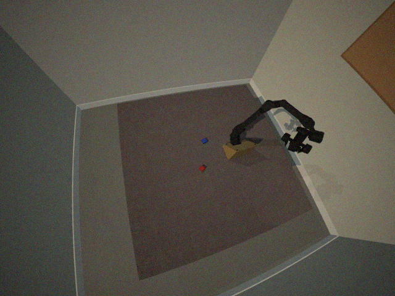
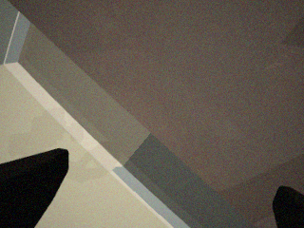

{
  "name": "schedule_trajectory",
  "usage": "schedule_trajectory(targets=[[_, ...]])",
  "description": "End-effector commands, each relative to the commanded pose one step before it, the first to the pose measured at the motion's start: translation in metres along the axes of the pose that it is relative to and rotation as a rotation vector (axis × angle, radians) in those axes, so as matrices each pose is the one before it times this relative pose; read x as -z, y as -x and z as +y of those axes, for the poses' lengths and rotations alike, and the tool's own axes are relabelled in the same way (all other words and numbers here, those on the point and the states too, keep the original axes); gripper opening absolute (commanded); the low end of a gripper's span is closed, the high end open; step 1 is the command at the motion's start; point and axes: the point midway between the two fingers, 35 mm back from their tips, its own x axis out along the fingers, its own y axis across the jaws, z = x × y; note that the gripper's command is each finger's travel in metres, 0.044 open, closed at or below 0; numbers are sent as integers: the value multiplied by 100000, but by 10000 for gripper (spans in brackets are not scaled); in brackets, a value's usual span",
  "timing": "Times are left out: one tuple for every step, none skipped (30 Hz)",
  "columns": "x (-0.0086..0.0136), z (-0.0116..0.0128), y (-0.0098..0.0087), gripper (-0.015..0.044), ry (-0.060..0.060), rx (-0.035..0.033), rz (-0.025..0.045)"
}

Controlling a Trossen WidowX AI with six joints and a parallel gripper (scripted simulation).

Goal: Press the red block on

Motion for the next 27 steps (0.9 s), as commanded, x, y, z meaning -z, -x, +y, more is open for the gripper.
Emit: schedule_trajectory(targets=[[-5436, 1272, 2379, 440, 231, -5598, -3993], [-1815, 323, 569, 440, -57, -1403, -1387], [-1843, 244, 523, 440, -85, -1252, -1437], [-1858, 161, 475, 440, -110, -1093, -1470], [-1867, 78, 426, 440, -131, -932, -1494], [-1872, -6, 377, 440, -150, -770, -1508], [-1871, -90, 328, 440, -165, -609, -1512], [-1865, -174, 279, 440, -177, -447, -1507], [-1854, -257, 230, 440, -185, -287, -1492], [-1837, -340, 181, 440, -191, -129, -1468], [-1816, -421, 133, 440, -193, 27, -1434], [-1841, -517, 87, 440, -198, 188, -1431], [-1819, -604, 36, 440, -194, 349, -1383], [-1781, -686, -15, 440, -186, 506, -1317], [-1737, -765, -65, 440, -174, 657, -1242], [-1689, -841, -115, 440, -159, 803, -1158], [-1636, -914, -165, 440, -141, 942, -1065], [-1579, -983, -213, 440, -119, 1075, -964], [-1518, -1049, -262, 440, -93, 1201, -854], [-1452, -1110, -309, 440, -64, 1320, -737], [-1384, -1167, -356, 440, -32, 1430, -614], [-1369, -1277, -420, 440, 5, 1603, -503], [-1298, -1341, -474, 440, 49, 1719, -356], [-1211, -1388, -523, 440, 96, 1811, -199], [-1122, -1430, -571, 440, 147, 1892, -36], [-1030, -1465, -618, 440, 202, 1962, 131], [-937, -1494, -663, 440, 260, 2019, 302]])
